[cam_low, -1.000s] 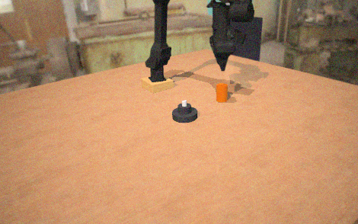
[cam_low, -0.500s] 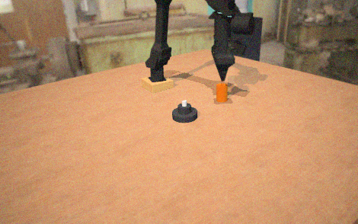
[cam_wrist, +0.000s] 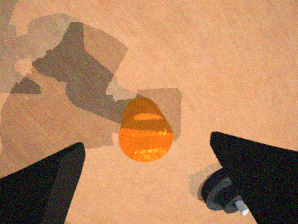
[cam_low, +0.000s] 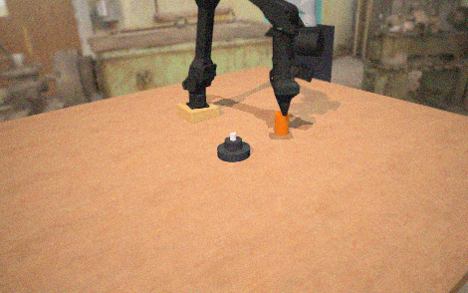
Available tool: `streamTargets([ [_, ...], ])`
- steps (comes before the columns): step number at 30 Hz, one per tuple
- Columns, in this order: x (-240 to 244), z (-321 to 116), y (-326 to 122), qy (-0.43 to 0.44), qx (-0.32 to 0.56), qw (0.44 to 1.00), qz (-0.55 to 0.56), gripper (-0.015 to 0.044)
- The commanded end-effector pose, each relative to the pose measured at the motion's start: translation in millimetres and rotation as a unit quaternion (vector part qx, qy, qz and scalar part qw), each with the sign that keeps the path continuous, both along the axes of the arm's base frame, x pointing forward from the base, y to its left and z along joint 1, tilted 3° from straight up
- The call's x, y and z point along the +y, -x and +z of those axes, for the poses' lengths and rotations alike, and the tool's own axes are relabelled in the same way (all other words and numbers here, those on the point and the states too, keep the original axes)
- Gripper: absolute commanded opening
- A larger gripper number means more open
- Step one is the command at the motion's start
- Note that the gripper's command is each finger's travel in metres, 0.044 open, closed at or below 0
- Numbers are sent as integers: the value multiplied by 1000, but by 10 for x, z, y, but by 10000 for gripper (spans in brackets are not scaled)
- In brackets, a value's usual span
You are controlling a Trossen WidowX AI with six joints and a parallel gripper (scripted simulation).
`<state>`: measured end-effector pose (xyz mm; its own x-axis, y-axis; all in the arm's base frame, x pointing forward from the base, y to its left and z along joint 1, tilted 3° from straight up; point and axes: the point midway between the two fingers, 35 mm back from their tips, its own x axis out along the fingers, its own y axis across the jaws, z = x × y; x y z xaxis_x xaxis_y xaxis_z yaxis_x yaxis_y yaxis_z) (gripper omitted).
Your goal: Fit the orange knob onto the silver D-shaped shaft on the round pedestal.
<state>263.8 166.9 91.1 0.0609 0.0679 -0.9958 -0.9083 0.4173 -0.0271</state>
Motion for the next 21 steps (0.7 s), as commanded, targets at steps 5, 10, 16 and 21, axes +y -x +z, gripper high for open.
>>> streamTargets([
  [5, 14, -152, -1, -1, 4, 1000, -2, 440],
  [10, 21, -233, -8, -1, 4, 1000, -2, 440],
  [16, 27, -329, -13, -1, 4, 1000, -2, 440],
  [21, 31, -409, -15, -1, 4, 1000, -2, 440],
])
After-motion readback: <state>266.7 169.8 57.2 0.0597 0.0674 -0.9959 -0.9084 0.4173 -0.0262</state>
